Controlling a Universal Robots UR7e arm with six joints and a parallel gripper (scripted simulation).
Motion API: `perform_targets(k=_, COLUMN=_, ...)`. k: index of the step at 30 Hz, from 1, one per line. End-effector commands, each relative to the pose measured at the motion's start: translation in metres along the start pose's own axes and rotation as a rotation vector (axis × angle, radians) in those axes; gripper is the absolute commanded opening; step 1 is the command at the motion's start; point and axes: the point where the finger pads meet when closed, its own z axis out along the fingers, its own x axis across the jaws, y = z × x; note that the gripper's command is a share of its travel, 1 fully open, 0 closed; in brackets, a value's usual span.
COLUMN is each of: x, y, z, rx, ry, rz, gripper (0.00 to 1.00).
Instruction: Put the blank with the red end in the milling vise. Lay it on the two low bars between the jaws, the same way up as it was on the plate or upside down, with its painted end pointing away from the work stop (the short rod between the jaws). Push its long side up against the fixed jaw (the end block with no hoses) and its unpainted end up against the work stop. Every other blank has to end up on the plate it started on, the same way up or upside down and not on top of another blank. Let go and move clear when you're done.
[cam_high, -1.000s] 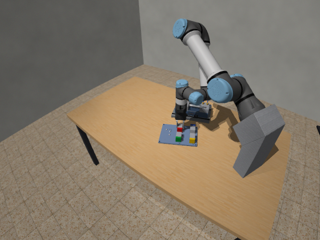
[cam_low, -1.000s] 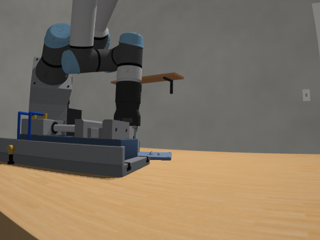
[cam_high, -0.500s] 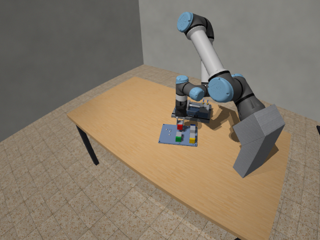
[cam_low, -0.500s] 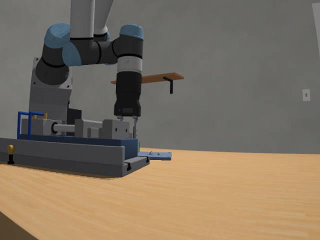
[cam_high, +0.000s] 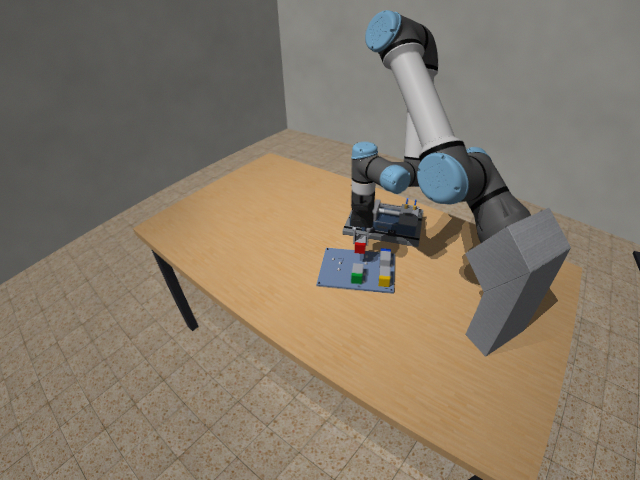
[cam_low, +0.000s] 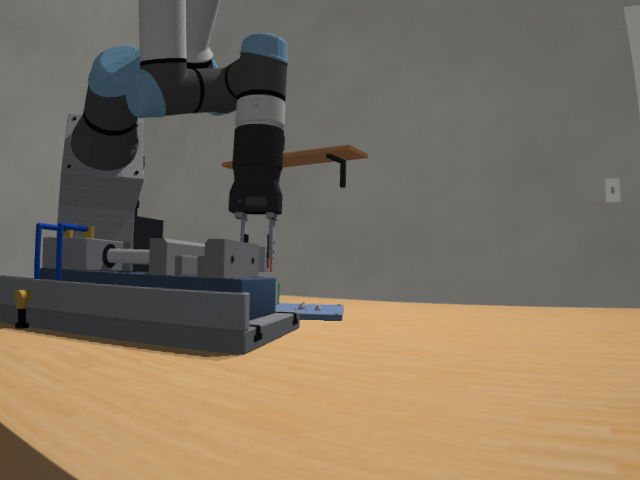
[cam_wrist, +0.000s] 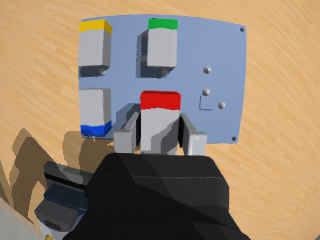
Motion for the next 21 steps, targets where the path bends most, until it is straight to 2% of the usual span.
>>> perform_targets(k=1, x=0.000, y=0.000, z=-0.002, rx=0.000, ry=0.000, rz=0.000, gripper=0.00)
perform_targets(k=3, x=0.000, y=0.000, z=-0.007, rx=0.000, ry=0.001, rz=0.000, gripper=0.00)
perform_targets(k=7, x=0.000, y=0.000, z=-0.031, rx=0.000, ry=0.000, rz=0.000, gripper=0.00)
perform_targets(k=19, x=0.000, y=0.000, z=-0.031, rx=0.000, ry=0.000, rz=0.000, gripper=0.00)
perform_targets(k=21, x=0.000, y=0.000, z=-0.048, rx=0.000, ry=0.000, rz=0.000, gripper=0.00)
